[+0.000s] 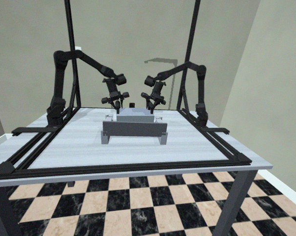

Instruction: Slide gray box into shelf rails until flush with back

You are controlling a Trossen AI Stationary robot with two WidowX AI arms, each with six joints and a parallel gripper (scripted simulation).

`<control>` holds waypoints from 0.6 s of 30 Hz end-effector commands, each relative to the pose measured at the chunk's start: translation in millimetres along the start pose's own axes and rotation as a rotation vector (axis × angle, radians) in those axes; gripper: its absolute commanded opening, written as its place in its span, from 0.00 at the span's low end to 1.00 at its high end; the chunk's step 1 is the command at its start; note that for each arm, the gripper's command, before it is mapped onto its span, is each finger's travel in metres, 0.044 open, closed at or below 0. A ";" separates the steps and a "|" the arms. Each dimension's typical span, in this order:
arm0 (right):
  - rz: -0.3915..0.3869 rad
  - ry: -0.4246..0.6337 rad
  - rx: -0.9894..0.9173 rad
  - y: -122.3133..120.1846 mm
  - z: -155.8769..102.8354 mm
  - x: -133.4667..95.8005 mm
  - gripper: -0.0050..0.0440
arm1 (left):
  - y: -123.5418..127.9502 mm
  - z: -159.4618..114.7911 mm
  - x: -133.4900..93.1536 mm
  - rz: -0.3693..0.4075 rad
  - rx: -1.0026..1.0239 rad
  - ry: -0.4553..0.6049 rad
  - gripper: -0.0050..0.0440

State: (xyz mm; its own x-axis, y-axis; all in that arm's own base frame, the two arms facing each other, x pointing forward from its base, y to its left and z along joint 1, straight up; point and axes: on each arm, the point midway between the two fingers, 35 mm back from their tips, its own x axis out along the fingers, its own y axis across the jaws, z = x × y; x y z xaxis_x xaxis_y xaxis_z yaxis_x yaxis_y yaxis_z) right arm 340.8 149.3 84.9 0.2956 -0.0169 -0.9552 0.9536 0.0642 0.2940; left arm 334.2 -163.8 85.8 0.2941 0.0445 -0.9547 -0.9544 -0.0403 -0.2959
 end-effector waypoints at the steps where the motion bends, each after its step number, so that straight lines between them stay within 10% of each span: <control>1: 0.001 0.000 0.001 0.3 -0.4 0.5 0.45 | 0.6 0.8 1.3 0.001 -0.002 -0.005 0.45; 18: 0.001 0.000 0.001 0.3 -0.4 0.5 0.10 | 0.6 0.8 1.3 0.001 -0.002 -0.005 0.10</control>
State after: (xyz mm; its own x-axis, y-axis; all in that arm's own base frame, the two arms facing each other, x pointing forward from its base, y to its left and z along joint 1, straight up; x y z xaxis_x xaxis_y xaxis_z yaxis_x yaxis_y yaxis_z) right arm 341.1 149.6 84.8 0.2973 -0.0172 -0.9546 0.9532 0.0639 0.2957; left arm 333.7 -163.7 85.3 0.2928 0.0458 -0.9551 -0.9548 -0.0399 -0.2946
